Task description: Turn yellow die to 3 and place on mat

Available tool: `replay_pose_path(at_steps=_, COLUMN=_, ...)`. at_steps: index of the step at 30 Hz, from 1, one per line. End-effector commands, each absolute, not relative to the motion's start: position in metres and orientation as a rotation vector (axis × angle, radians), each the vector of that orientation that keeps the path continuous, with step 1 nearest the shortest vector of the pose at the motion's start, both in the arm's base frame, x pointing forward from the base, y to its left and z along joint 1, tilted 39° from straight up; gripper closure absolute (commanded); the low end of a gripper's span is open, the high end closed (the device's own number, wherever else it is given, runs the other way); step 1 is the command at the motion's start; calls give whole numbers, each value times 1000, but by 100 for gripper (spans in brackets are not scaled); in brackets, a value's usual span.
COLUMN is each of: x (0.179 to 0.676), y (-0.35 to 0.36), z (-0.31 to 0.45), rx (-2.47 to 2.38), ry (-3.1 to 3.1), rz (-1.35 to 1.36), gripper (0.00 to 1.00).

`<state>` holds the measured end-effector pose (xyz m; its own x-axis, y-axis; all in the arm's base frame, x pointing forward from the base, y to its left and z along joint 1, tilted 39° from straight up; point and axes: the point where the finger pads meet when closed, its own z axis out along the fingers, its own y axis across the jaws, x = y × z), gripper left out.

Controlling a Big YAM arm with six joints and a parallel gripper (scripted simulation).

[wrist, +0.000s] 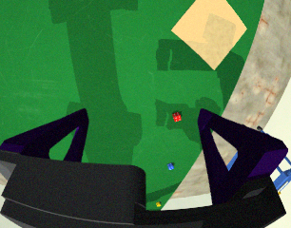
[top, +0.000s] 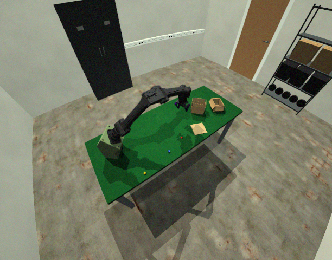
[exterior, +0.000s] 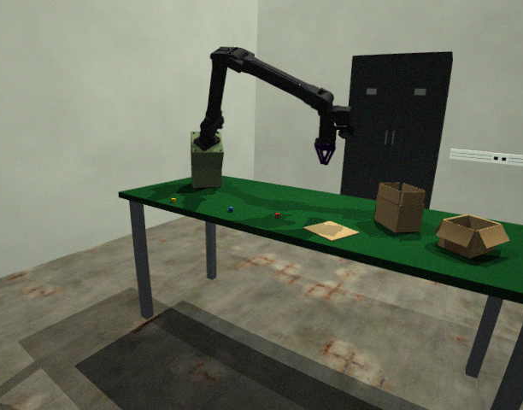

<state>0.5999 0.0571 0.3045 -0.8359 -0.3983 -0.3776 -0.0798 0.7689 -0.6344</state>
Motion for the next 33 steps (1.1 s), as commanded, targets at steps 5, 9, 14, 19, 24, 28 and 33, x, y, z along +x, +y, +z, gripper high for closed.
replay_pose_path(at_steps=5, x=599, y=59, z=311, rx=-356, ry=2449, rz=-846, gripper=0)
replay_pose_path(at_steps=9, x=599, y=59, z=311, rx=-356, ry=2449, rz=-846, gripper=0)
replay_pose_path(at_steps=14, x=599, y=59, z=311, rx=-356, ry=2449, rz=-846, gripper=0)
replay_pose_path(at_steps=19, x=602, y=70, z=352, rx=-332, ry=2379, rz=-809, gripper=0)
replay_pose_path(at_steps=24, x=595, y=35, z=324, rx=-341, ry=2439, rz=-840, gripper=0)
replay_pose_path(at_steps=28, x=589, y=-1, z=313, rx=-369, ry=2479, rz=-841, gripper=0)
replay_pose_path(at_steps=33, x=577, y=-45, z=300, rx=-403, ry=2524, rz=-837, gripper=0)
